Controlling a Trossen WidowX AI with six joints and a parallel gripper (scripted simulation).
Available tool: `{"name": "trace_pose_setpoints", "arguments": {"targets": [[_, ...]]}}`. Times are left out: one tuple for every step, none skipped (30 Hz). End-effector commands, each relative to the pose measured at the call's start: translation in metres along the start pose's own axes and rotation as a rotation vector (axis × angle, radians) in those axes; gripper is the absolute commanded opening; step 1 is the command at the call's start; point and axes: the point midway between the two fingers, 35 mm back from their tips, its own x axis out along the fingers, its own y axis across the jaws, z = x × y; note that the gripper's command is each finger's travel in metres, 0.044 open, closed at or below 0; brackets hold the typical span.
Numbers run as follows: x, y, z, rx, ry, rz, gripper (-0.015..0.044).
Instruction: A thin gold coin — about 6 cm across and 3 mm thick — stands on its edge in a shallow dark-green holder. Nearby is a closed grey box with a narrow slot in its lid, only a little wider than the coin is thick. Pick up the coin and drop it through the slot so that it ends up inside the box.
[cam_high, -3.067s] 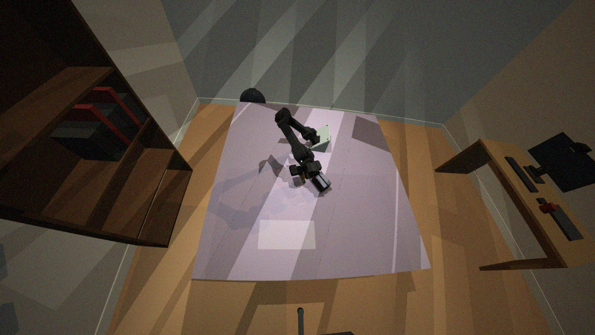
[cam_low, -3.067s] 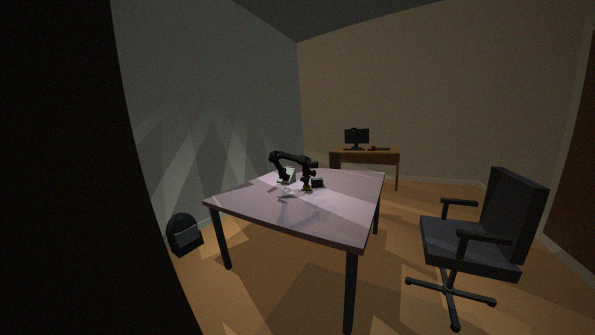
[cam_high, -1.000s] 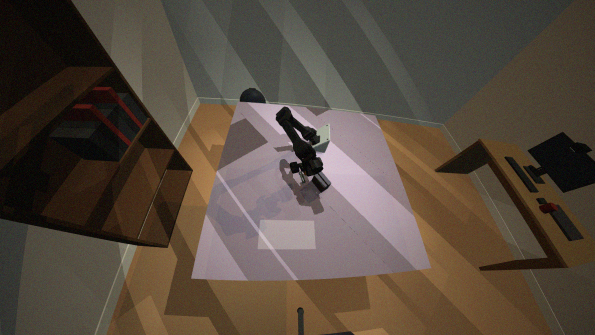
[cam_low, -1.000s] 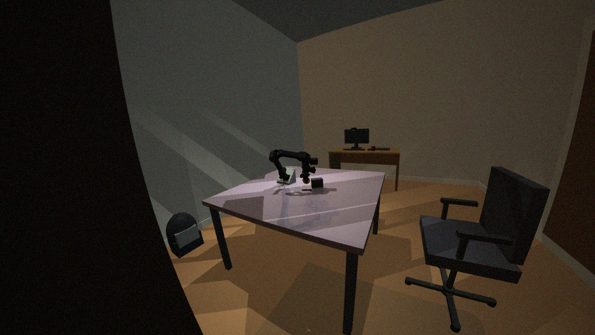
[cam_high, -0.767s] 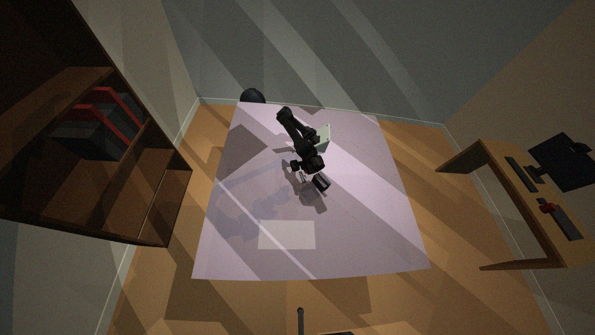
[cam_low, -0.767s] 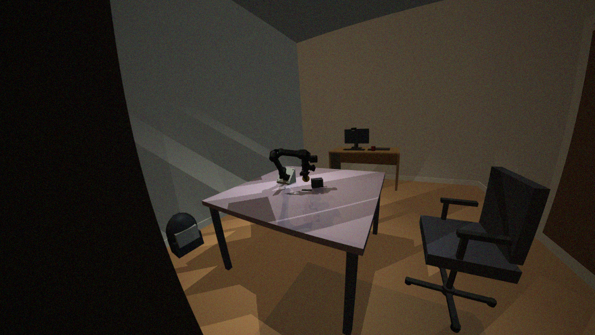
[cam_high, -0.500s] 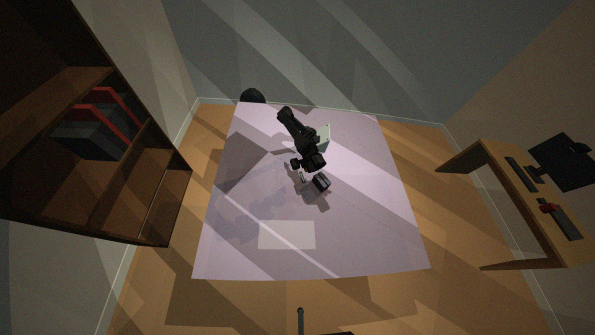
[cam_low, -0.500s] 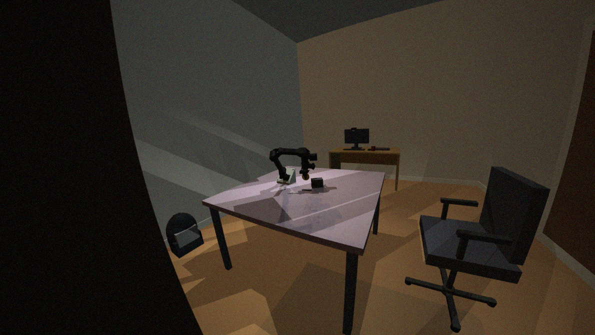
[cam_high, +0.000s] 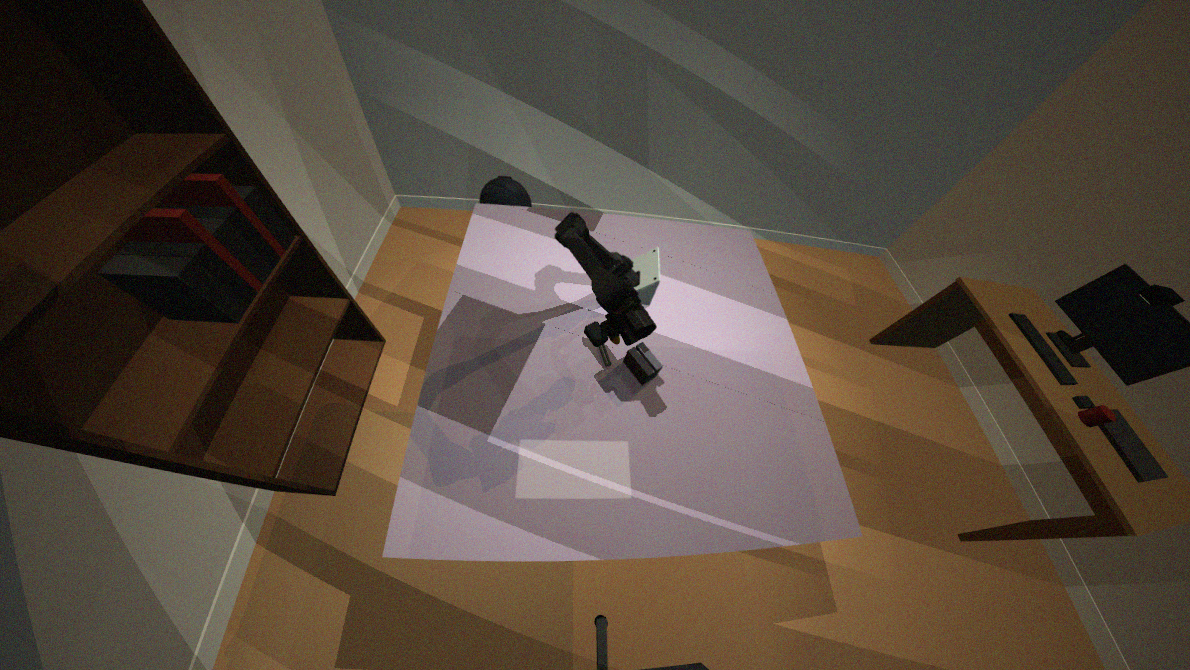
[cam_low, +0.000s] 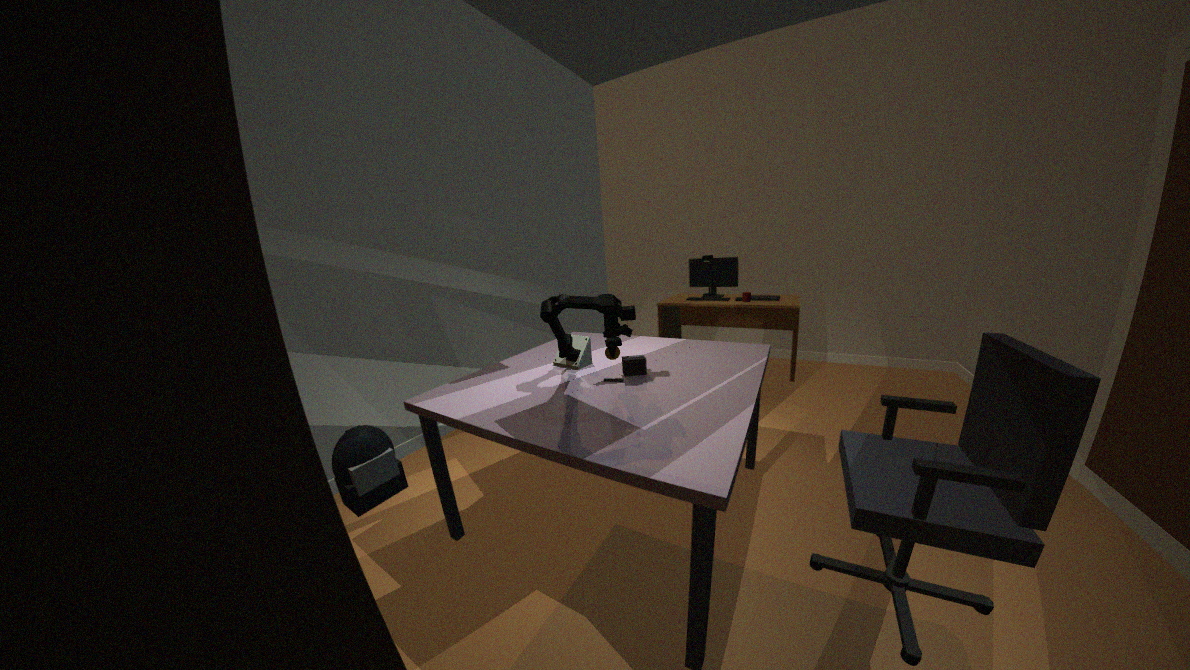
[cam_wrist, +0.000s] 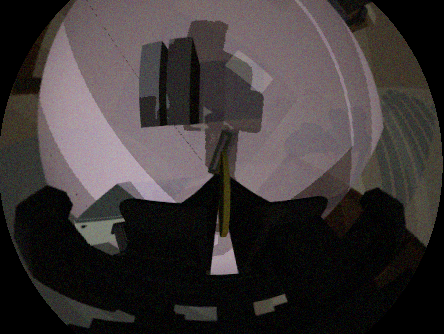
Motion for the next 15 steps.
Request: {"name": "trace_pose_setpoints", "arguments": {"targets": [[-0.002,0.001,0.004,-0.014,-0.004,0.004,0.0000],[-0.002,0.002,0.006,-0.014,-0.005,0.004,0.0000],[-0.002,0.003,0.008,-0.014,-0.005,0.004,0.0000],[-0.002,0.004,0.011,-0.014,-0.005,0.004,0.0000],[-0.002,0.005,0.013,-0.014,-0.005,0.004,0.0000],[-0.003,0.006,0.015,-0.014,-0.006,0.005,0.0000],[-0.003,0.007,0.017,-0.014,-0.006,0.005,0.0000],[-0.003,0.008,0.020,-0.014,-0.006,0.005,0.0000],[-0.003,0.009,0.022,-0.013,-0.007,0.005,0.0000],[-0.003,0.010,0.024,-0.012,-0.008,0.005,0.0000],[-0.004,0.012,0.026,-0.011,-0.009,0.005,0.0000],[-0.004,0.013,0.028,-0.010,-0.009,0.005,0.0000],[-0.004,0.014,0.030,-0.009,-0.010,0.005,0.0000],[-0.004,0.015,0.032,-0.009,-0.010,0.005,0.0000],[-0.004,0.016,0.034,-0.008,-0.010,0.005,0.0000]]}}
